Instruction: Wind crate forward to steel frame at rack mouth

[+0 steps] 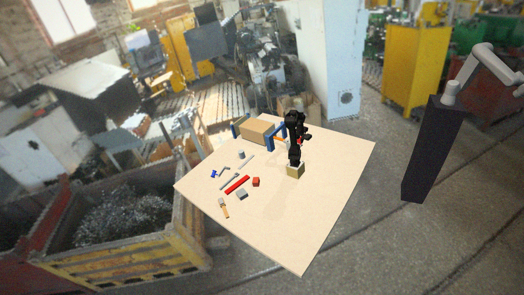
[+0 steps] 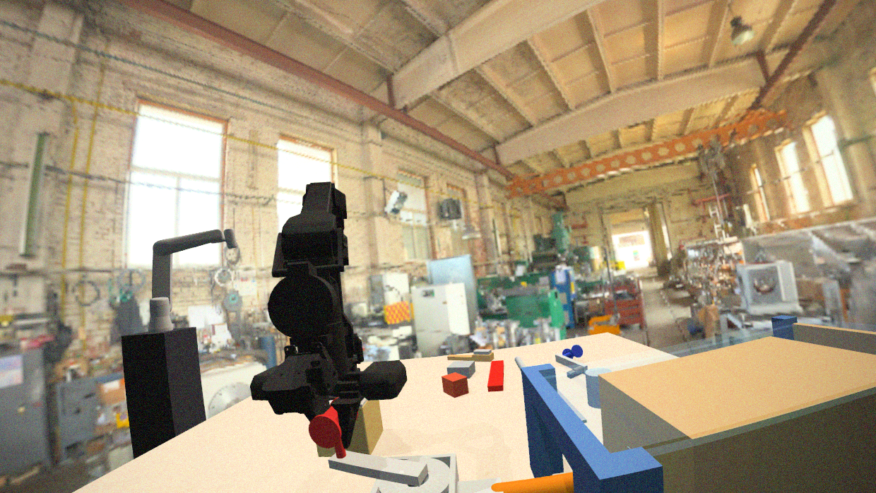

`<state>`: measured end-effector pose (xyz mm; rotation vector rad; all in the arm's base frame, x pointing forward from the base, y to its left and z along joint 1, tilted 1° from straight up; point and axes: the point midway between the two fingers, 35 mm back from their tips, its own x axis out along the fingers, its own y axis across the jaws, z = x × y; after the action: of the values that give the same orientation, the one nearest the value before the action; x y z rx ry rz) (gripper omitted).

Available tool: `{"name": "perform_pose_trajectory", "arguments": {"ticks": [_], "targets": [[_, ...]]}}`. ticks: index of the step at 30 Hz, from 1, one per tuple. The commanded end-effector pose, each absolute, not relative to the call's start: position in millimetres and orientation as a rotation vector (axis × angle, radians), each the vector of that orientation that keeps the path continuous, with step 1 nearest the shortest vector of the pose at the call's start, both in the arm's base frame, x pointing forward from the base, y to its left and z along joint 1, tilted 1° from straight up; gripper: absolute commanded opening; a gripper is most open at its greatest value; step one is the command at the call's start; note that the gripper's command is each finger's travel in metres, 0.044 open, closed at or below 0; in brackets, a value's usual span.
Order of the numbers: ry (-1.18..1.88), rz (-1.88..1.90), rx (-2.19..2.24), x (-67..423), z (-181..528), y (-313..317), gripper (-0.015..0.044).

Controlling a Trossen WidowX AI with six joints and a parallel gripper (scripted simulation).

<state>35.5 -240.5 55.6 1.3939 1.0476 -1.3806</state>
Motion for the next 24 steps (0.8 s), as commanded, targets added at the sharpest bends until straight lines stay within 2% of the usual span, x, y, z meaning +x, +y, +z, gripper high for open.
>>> {"name": "perform_pose_trajectory", "arguments": {"ticks": [1,24], "targets": [[1.032,-1.404,1.374,30.3,55.8,-253.4,0.0],[1.031,-1.406,1.372,25.4,57.2,-279.2,0.0]]}}
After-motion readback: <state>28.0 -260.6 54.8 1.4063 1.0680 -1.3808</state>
